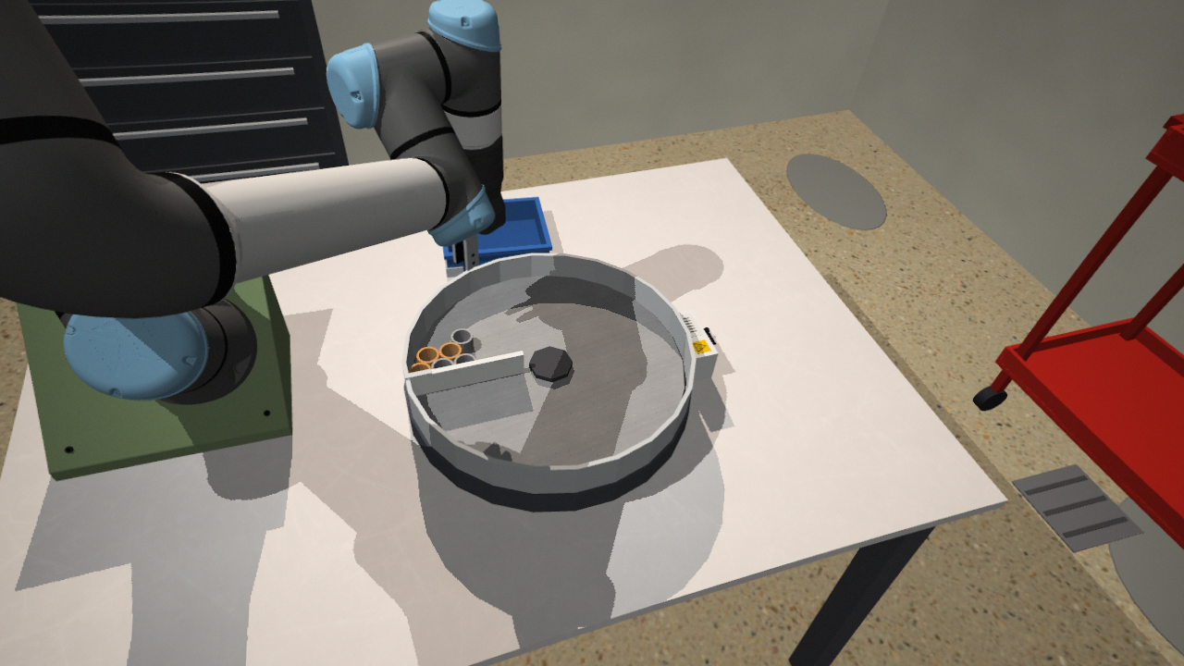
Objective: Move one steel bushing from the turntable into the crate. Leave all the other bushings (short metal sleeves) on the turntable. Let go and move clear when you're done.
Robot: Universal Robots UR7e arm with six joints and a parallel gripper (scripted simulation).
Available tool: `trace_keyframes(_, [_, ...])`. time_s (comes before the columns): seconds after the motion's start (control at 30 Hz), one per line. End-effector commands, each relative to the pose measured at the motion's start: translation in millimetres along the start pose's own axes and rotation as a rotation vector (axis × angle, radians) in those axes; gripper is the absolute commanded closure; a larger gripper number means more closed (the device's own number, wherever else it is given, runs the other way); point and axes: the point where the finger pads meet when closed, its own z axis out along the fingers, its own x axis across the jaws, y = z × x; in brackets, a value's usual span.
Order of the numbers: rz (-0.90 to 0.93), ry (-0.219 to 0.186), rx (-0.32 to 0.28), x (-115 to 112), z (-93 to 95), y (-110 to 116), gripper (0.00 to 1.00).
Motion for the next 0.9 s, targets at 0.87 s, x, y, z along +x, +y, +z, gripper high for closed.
trace_keyframes(0.87, [0.000, 0.000, -0.003, 5, -96.0, 58, 0.60])
